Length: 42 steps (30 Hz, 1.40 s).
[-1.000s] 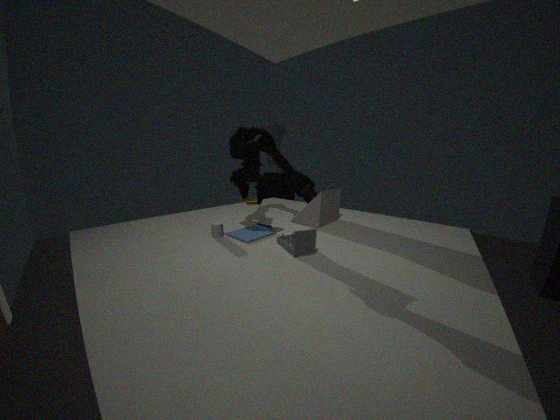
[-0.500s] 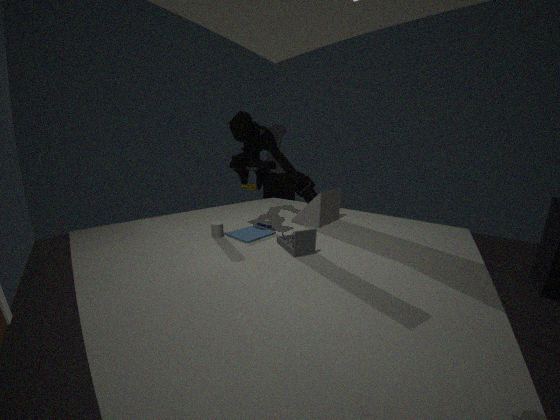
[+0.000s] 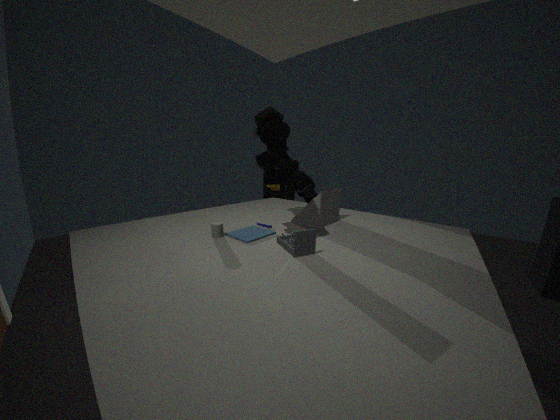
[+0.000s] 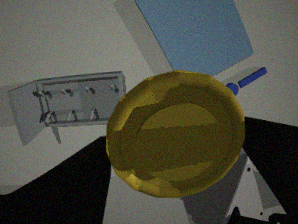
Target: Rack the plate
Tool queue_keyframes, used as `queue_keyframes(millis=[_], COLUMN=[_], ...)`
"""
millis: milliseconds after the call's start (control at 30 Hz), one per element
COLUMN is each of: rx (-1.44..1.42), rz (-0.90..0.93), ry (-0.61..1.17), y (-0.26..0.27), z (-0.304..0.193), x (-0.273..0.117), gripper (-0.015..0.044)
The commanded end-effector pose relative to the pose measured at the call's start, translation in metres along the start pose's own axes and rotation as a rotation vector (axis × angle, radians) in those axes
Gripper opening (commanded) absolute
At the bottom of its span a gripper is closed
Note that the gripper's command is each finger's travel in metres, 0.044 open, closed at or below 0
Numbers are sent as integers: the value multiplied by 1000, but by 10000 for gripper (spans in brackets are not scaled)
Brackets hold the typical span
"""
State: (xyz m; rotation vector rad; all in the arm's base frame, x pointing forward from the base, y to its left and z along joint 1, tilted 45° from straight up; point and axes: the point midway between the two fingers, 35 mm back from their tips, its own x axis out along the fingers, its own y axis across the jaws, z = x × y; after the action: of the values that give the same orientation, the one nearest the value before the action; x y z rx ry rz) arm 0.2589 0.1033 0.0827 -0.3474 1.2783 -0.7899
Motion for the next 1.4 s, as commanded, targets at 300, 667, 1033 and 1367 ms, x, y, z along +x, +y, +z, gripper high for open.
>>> queue_keyframes(millis=[300,667,1033,1367], rx=[7,-186,-369,-523], rz=[27,158,347,549], ry=[63,224,319,337], y=[9,16,23,29], z=[-16,-24,-31,-36], x=[12,44,71,90], gripper=[0,0,0,0])
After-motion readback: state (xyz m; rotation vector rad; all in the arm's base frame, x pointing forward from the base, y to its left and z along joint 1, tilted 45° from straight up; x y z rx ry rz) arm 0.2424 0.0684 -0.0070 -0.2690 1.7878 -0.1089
